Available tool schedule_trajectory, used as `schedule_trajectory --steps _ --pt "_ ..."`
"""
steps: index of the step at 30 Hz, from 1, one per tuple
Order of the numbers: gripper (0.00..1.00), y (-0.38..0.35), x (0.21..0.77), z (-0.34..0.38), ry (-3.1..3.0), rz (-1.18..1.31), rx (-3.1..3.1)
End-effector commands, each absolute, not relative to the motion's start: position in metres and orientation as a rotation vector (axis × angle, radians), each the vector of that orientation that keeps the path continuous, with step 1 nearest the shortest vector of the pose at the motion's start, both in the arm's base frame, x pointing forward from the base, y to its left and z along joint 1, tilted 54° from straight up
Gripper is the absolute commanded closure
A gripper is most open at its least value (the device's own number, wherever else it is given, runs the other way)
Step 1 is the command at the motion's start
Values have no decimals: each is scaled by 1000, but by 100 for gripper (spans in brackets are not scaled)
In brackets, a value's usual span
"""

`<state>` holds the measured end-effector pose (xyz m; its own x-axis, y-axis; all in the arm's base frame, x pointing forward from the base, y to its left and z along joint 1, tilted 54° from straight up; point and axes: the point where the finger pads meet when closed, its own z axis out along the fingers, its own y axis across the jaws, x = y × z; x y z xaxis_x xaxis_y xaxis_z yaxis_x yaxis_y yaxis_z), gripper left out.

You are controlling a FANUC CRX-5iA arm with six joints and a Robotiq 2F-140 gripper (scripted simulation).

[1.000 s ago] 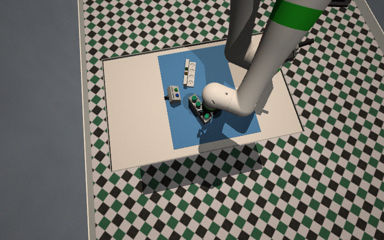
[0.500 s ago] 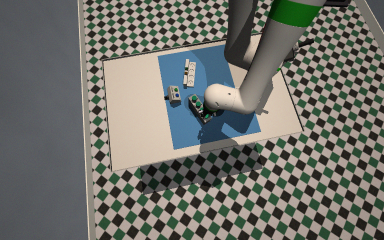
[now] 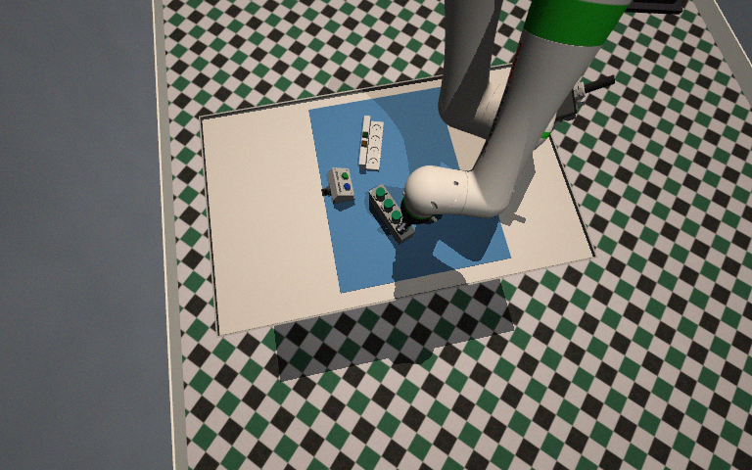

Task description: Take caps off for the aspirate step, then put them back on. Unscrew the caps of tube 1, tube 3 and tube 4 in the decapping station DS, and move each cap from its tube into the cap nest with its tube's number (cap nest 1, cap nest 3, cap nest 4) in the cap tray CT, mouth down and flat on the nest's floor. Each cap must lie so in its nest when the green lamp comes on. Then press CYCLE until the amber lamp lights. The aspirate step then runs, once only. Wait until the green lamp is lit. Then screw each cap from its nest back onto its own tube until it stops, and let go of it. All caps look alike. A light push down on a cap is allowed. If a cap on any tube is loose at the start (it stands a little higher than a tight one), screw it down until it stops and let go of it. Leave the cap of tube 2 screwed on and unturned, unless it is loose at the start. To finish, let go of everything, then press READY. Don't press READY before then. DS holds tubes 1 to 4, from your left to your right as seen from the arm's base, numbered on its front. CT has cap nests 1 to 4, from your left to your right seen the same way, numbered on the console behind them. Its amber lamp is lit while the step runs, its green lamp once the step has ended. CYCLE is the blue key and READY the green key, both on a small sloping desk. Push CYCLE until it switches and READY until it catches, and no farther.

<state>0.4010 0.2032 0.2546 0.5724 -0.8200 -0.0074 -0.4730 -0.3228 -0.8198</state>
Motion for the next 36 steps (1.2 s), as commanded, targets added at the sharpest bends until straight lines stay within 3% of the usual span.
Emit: schedule_trajectory --steps 1,10,11,21,36 --pt "100 202 402 255 767 -612 -2134" --pt "100 202 402 255 767 -612 -2134" --pt "65 202 402 255 767 -612 -2134" --pt "65 202 402 255 767 -612 -2134" --pt "65 202 402 255 1385 -250 -1719"
